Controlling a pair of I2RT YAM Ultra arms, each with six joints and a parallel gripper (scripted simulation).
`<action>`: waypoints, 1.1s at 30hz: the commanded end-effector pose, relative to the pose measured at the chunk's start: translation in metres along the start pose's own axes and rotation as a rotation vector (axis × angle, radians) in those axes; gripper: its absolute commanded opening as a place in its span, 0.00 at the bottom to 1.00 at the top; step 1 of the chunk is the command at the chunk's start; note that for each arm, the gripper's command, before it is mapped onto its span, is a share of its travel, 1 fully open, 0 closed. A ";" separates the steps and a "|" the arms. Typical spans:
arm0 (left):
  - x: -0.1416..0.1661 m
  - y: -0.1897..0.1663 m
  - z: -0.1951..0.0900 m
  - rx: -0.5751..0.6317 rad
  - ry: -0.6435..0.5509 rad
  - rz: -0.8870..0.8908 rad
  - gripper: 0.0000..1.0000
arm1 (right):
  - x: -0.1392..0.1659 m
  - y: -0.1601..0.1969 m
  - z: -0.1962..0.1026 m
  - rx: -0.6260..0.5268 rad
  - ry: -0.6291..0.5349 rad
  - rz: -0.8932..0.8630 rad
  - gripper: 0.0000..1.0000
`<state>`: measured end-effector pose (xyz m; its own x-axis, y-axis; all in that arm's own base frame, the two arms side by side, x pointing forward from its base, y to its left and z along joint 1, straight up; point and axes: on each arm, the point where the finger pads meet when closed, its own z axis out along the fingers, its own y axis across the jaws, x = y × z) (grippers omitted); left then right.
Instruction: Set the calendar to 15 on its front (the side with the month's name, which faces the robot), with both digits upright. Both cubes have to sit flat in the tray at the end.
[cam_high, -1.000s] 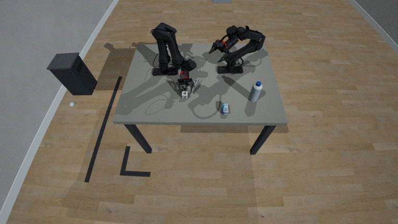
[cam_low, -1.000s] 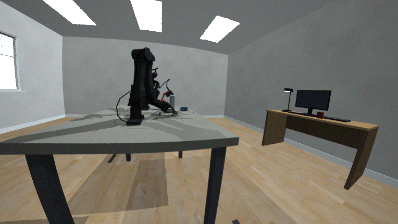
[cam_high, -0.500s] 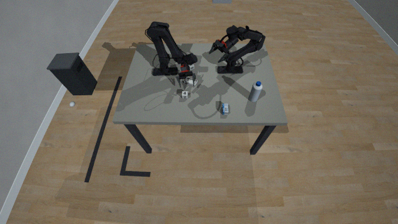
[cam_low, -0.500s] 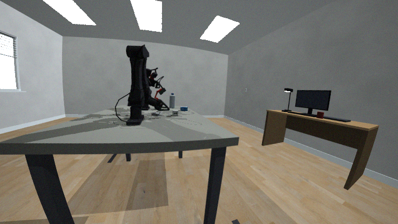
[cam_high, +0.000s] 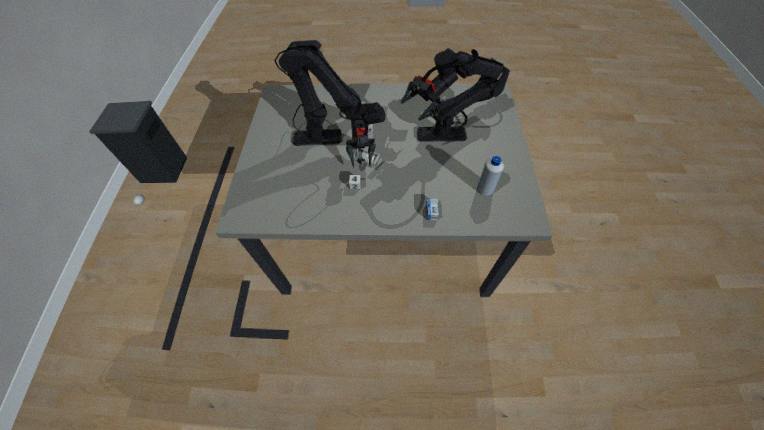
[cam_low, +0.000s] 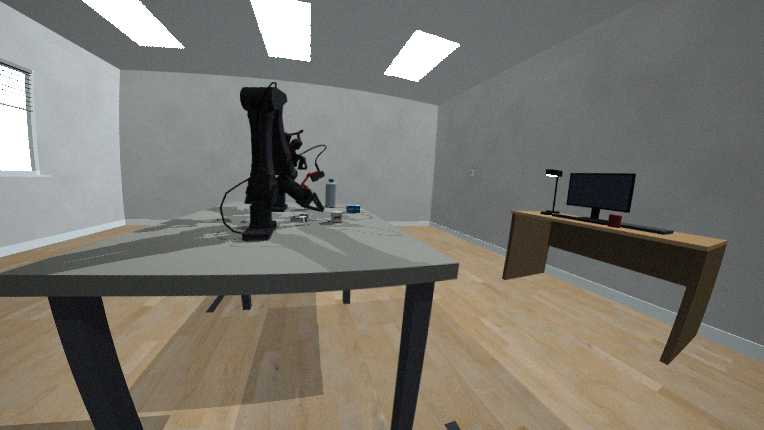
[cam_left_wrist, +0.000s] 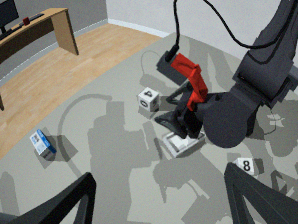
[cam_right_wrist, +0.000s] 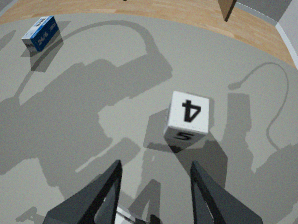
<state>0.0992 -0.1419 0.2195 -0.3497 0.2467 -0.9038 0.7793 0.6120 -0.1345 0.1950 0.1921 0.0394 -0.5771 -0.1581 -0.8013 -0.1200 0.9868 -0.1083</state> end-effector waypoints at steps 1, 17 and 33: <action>-0.003 0.000 0.000 0.000 -0.008 0.003 1.00 | -0.001 0.009 0.000 -0.032 0.137 -0.153 0.64; -0.003 0.000 0.000 0.000 -0.008 0.003 1.00 | -0.037 0.009 0.015 -0.102 0.333 -0.552 0.64; -0.003 0.000 0.000 0.000 -0.008 0.003 1.00 | -0.057 -0.008 0.026 -0.317 0.532 -0.975 0.64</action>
<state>0.0992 -0.1419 0.2195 -0.3497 0.2467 -0.9038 0.7793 0.6120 -0.1345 0.2564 0.1937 0.0701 -0.4841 -0.8536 -0.1925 -0.7661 0.5198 -0.3781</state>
